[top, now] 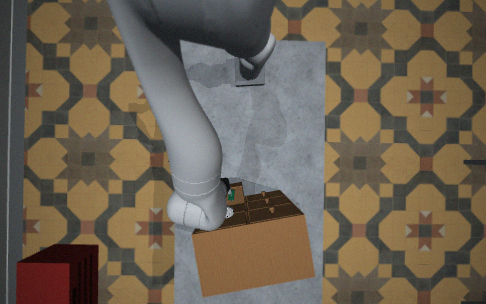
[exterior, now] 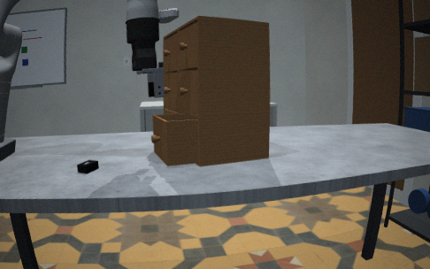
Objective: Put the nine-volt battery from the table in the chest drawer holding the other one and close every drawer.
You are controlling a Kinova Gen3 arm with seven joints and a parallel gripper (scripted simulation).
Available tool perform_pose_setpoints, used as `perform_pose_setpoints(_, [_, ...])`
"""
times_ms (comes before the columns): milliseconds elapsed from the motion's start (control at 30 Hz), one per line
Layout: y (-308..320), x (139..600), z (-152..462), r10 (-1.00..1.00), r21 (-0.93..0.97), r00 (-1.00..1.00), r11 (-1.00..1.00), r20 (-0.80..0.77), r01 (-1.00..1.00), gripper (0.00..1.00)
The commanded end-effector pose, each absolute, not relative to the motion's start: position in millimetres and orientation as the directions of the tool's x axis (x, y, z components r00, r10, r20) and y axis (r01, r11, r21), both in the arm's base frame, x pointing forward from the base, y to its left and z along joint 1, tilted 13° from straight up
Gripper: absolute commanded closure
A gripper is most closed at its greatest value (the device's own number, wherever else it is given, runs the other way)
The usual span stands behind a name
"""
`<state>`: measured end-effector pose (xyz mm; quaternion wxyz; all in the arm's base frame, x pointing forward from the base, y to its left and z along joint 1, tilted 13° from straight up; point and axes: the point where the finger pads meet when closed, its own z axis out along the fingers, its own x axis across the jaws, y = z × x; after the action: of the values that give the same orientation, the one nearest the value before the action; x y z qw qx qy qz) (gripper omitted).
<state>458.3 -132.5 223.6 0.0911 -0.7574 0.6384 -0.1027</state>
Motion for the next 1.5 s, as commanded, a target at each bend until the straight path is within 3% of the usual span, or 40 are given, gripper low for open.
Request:
perform_pose_setpoints(0, [-132.7,458.6,224.4,-0.986,-0.271,0.164,-0.168,0.040,-0.948,0.00])
perform_pose_setpoints(1467, [-132.8,457.2,225.3,-0.979,-0.269,0.197,-0.203,0.049,-0.941,0.00])
